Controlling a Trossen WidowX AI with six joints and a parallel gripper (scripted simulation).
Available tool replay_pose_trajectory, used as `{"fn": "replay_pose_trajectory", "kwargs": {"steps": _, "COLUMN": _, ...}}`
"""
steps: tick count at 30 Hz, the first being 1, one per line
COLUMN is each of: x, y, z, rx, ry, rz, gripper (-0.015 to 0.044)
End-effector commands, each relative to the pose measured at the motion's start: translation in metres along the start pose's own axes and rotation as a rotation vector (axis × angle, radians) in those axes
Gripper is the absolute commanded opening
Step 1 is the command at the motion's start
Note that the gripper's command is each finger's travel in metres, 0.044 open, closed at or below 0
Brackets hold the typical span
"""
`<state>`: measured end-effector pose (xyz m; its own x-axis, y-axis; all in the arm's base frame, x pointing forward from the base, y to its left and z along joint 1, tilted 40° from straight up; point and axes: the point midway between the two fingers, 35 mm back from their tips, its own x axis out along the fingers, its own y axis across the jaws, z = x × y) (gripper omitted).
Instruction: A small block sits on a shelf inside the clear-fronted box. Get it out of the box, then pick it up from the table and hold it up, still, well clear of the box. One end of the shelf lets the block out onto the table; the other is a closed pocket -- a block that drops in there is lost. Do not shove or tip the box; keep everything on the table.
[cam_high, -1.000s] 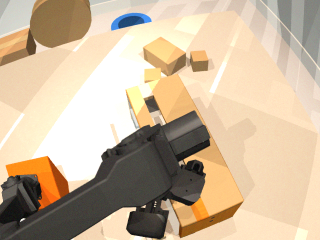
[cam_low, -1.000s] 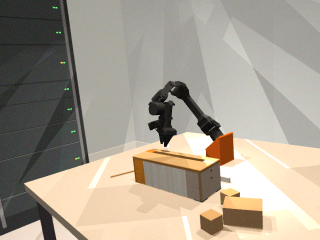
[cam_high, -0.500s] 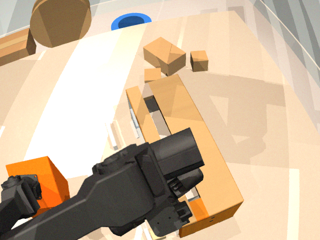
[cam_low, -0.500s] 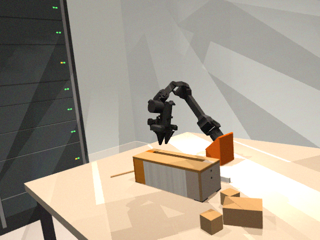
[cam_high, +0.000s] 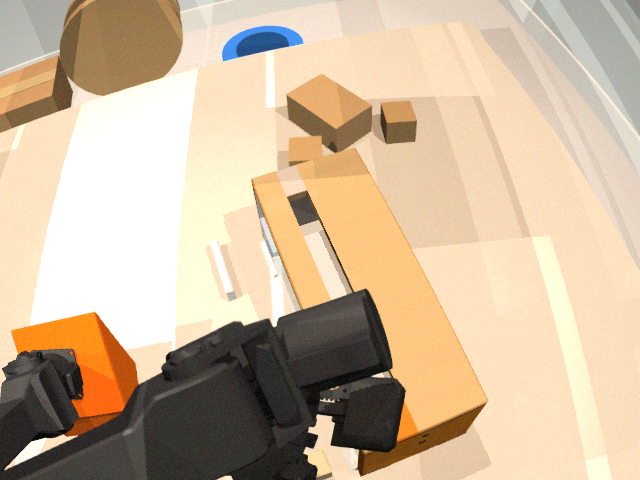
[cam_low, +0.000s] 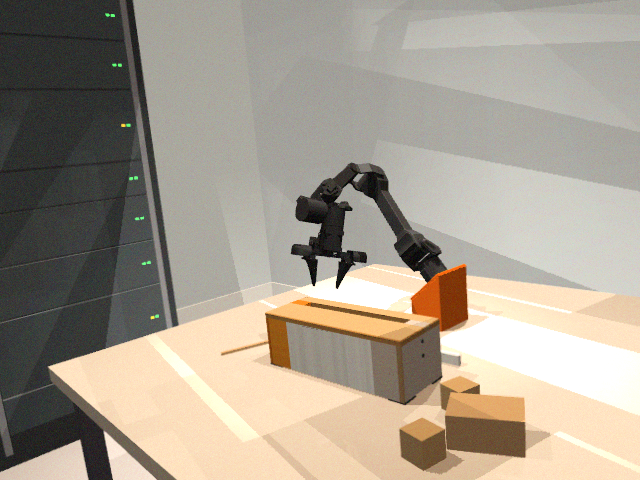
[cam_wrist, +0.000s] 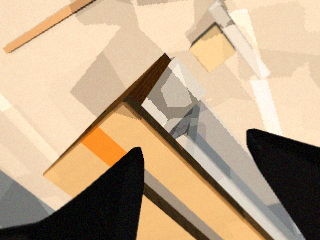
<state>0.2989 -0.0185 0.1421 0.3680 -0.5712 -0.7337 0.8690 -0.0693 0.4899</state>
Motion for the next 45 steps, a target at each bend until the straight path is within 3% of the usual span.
{"fn": "replay_pose_trajectory", "kwargs": {"steps": 1, "x": -0.013, "y": 0.002, "z": 0.015, "rx": 0.983, "ry": 0.131, "rz": 0.047, "gripper": 0.0285}}
{"fn": "replay_pose_trajectory", "kwargs": {"steps": 27, "x": -0.013, "y": 0.002, "z": 0.015, "rx": 1.011, "ry": 0.134, "rz": 0.046, "gripper": 0.0285}}
{"fn": "replay_pose_trajectory", "kwargs": {"steps": 35, "x": 0.075, "y": -0.022, "z": 0.029, "rx": 1.011, "ry": 0.132, "rz": 0.049, "gripper": 0.0285}}
{"fn": "replay_pose_trajectory", "kwargs": {"steps": 45, "x": 0.077, "y": -0.023, "z": 0.030, "rx": 1.010, "ry": 0.132, "rz": 0.050, "gripper": 0.0285}}
